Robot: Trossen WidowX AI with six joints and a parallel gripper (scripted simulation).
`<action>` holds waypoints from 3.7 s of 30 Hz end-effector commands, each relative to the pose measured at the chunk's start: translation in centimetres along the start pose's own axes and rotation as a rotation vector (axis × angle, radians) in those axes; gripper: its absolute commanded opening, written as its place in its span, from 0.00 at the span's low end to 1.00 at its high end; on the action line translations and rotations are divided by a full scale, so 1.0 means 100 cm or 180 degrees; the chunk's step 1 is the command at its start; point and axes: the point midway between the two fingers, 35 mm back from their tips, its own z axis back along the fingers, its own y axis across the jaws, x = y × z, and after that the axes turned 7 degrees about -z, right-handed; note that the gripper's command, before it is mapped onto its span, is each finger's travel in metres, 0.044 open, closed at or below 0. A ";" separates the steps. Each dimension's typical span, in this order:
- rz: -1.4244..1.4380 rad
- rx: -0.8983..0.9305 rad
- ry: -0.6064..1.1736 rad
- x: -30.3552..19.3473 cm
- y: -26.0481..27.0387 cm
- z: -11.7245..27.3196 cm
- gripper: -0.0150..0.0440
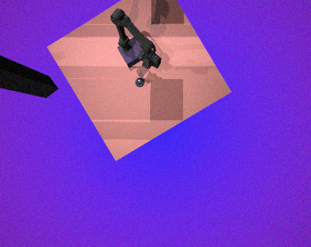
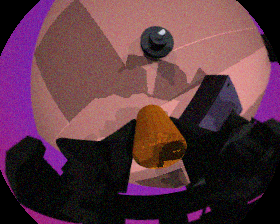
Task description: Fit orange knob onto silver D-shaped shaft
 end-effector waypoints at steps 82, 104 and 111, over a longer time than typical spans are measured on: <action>-0.0007 0.3243 0.0387 0.004 -0.027 0.095 0.25; -0.0007 0.3243 0.0387 0.004 -0.027 0.095 0.25; 0.0000 0.3221 0.0386 0.003 -0.027 0.090 0.25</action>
